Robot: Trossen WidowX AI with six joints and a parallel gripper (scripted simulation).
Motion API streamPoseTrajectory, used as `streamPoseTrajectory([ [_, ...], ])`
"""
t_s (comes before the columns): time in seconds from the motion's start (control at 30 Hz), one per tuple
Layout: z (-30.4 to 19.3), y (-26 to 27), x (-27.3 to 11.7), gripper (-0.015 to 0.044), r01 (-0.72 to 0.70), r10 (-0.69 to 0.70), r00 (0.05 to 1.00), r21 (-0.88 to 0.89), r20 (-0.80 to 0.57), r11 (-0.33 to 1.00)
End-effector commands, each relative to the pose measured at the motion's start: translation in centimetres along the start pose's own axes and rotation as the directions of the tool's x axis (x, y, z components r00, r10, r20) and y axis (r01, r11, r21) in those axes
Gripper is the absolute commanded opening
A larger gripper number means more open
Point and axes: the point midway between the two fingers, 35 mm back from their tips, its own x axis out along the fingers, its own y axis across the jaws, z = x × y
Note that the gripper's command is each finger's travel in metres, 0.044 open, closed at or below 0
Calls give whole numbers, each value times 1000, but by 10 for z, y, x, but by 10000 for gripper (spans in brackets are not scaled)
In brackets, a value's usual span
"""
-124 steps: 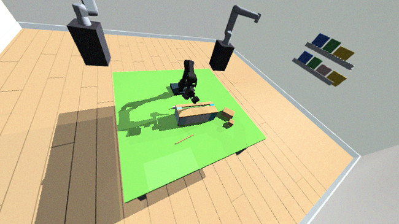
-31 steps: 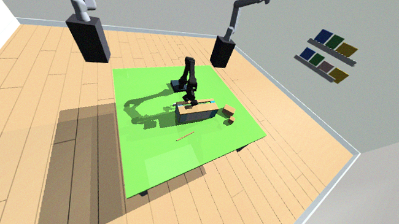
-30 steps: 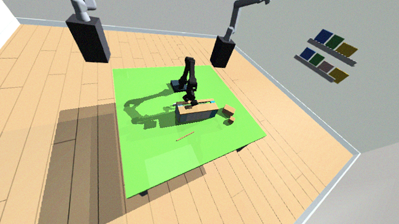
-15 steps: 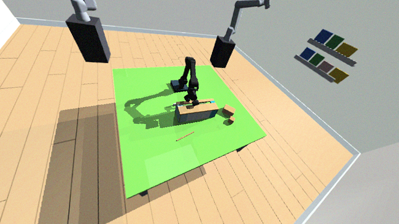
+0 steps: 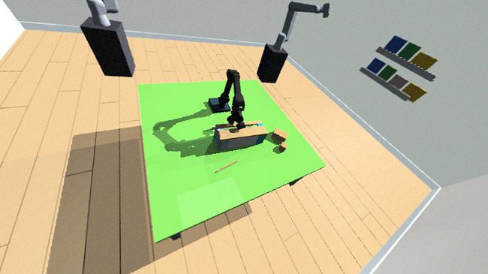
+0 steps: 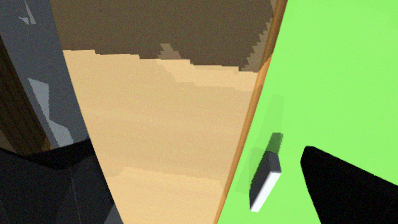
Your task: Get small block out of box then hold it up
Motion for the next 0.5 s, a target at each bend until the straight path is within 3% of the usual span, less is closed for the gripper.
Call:
streamPoseTrajectory([
  [0.0, 4, -1, -1, 400, 0, 0, 1000, 4, 1, 1000],
  [0.47, 2, -2, -1, 400, 0, 0, 1000, 4, 1, 1000],
])
